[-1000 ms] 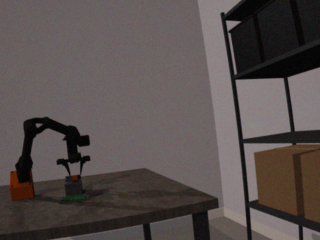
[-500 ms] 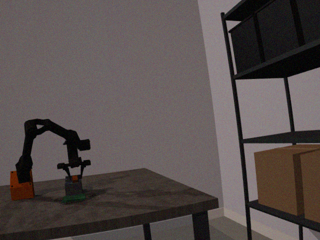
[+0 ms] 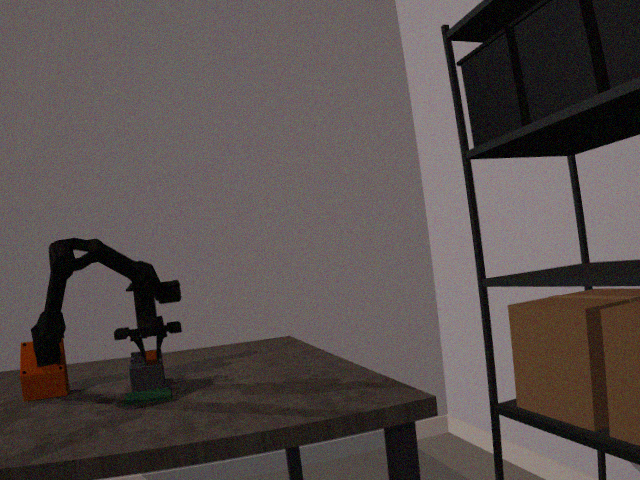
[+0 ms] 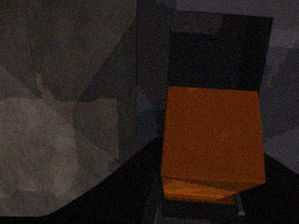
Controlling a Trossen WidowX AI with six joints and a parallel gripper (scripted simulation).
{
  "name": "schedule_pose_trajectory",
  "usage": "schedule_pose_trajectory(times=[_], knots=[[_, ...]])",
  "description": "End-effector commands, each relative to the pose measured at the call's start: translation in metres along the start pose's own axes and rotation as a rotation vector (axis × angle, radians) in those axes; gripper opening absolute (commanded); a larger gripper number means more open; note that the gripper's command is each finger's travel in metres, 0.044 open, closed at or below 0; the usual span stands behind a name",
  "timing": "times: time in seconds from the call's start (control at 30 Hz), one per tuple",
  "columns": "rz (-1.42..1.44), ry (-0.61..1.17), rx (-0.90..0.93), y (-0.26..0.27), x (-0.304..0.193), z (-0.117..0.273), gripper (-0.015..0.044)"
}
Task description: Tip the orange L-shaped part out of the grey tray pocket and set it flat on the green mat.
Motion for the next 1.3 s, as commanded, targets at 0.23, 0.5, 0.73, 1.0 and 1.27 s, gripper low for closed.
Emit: schedule_pose_trajectory(times=[0.23,0.5,0.73,1.0,1.27], knots=[[-0.001,0.000,0.000,0.000,0.000,0.000,0.0000],[0.000,-0.001,-0.001,0.000,0.000,0.004,0.0000],[0.003,-0.002,-0.002,-0.001,0.000,0.015,0.0000],[0.005,-0.003,-0.004,-0.001,0.000,0.027,0.0000],[0.006,-0.003,-0.004,-0.001,-0.001,0.039,0.0000]])
Point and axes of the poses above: the point midway between the two fingers, 35 mm back from their tips, its own z axis back along the fingers, its own y axis across the jaws, x = y × z, the point moved 1 cm from there along z, back along the fingers, and after that the axes turned 10 degrees about z, right-handed, at the moved point
